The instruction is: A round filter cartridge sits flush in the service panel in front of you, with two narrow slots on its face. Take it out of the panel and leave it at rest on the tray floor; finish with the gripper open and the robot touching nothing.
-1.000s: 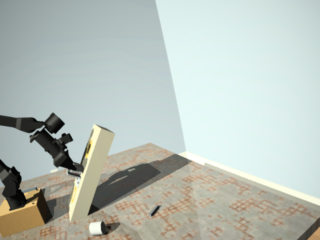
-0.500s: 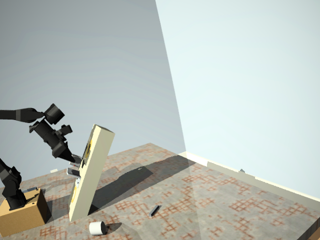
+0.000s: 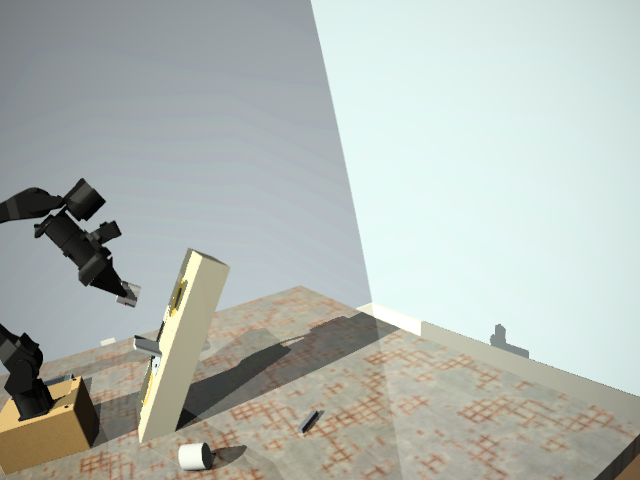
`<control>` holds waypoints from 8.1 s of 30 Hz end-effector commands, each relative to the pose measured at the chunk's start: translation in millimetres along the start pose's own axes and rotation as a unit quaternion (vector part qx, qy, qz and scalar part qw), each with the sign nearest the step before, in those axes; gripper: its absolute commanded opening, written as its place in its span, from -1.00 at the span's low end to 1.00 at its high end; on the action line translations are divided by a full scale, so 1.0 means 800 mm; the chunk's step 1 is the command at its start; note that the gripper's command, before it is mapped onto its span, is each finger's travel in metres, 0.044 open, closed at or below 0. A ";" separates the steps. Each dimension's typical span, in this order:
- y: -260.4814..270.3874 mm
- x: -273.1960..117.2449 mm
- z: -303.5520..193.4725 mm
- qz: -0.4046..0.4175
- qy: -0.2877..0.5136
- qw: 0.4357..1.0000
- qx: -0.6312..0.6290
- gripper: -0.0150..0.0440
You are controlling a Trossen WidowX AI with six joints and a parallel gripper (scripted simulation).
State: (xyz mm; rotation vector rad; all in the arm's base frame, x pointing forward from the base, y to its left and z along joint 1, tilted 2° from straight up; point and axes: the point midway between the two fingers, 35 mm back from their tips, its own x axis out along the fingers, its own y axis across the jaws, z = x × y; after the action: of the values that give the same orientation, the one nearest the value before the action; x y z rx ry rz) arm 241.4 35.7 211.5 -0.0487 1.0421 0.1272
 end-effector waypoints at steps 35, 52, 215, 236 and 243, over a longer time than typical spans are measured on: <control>0.149 0.001 -0.021 0.070 0.007 0.991 -0.112 -0.49; 0.238 -0.034 -0.078 0.185 0.004 0.934 -0.305 -0.49; 0.329 -0.017 -0.422 0.403 -0.002 0.640 -0.654 1.00; 0.329 -0.017 -0.422 0.403 -0.002 0.640 -0.654 1.00; 0.329 -0.017 -0.422 0.403 -0.002 0.640 -0.654 1.00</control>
State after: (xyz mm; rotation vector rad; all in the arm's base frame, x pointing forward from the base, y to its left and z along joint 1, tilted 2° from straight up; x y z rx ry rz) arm -88.3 261.3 58.4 -0.9151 0.6880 1.7118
